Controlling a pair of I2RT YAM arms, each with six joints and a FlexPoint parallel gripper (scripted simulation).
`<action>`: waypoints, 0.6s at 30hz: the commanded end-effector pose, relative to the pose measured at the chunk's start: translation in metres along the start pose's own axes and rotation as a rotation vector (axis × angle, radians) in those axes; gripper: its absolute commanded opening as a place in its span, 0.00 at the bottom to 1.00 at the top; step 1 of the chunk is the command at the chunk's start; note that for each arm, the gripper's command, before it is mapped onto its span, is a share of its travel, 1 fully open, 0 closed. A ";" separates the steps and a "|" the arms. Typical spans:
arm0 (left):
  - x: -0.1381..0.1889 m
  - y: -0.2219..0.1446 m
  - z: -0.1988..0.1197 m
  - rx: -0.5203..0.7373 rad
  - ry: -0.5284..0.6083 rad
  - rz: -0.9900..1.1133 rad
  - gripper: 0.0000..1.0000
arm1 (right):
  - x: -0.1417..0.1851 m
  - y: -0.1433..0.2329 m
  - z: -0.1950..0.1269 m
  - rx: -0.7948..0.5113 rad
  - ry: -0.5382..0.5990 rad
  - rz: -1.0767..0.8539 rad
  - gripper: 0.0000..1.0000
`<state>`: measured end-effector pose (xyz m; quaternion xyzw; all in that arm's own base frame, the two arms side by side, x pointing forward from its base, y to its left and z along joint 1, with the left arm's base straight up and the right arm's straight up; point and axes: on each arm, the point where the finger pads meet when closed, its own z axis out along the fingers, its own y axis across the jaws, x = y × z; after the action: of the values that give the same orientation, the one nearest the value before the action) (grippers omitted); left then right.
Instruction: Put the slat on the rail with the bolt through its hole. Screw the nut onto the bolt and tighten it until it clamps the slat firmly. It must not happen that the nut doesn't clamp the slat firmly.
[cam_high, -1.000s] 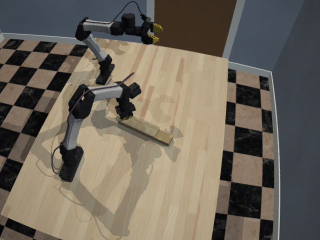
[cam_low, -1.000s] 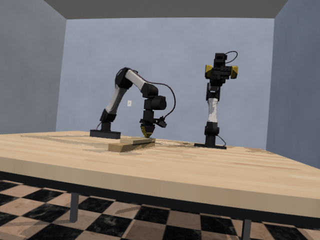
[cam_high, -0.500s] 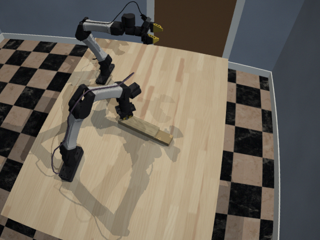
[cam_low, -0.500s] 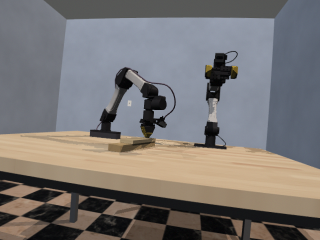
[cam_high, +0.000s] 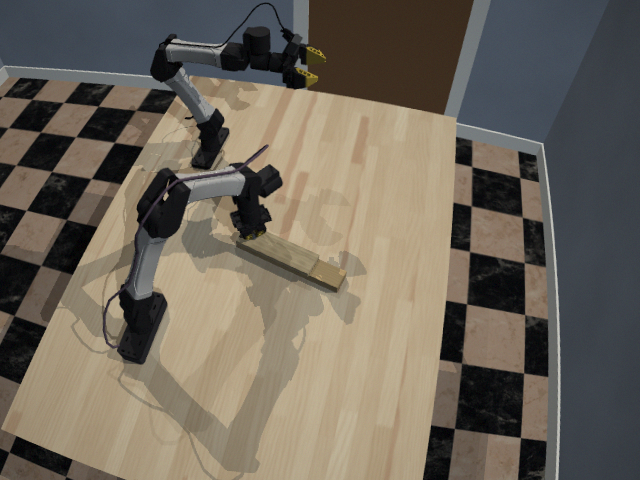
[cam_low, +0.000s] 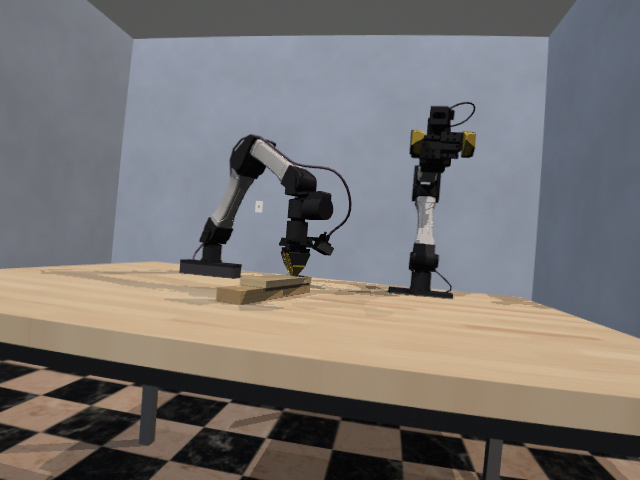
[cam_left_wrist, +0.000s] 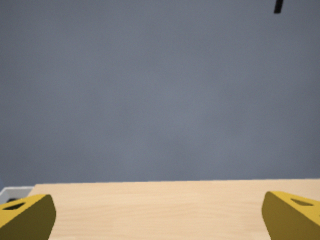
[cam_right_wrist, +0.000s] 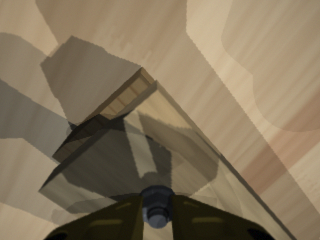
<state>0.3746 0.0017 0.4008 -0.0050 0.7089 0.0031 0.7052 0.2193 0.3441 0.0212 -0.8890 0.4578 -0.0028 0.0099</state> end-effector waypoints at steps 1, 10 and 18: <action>-0.007 -0.001 -0.002 0.002 -0.020 0.001 1.00 | 0.000 -0.004 -0.005 0.016 -0.007 0.005 0.11; -0.007 -0.001 -0.002 0.002 -0.020 0.001 1.00 | 0.000 -0.001 -0.001 0.002 -0.001 0.002 0.11; -0.007 -0.001 -0.002 0.002 -0.020 0.001 1.00 | 0.000 -0.004 -0.005 0.016 -0.007 0.005 0.11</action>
<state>0.3746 0.0017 0.4008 -0.0050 0.7089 0.0031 0.7052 0.2193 0.3441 0.0212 -0.8890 0.4578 -0.0028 0.0099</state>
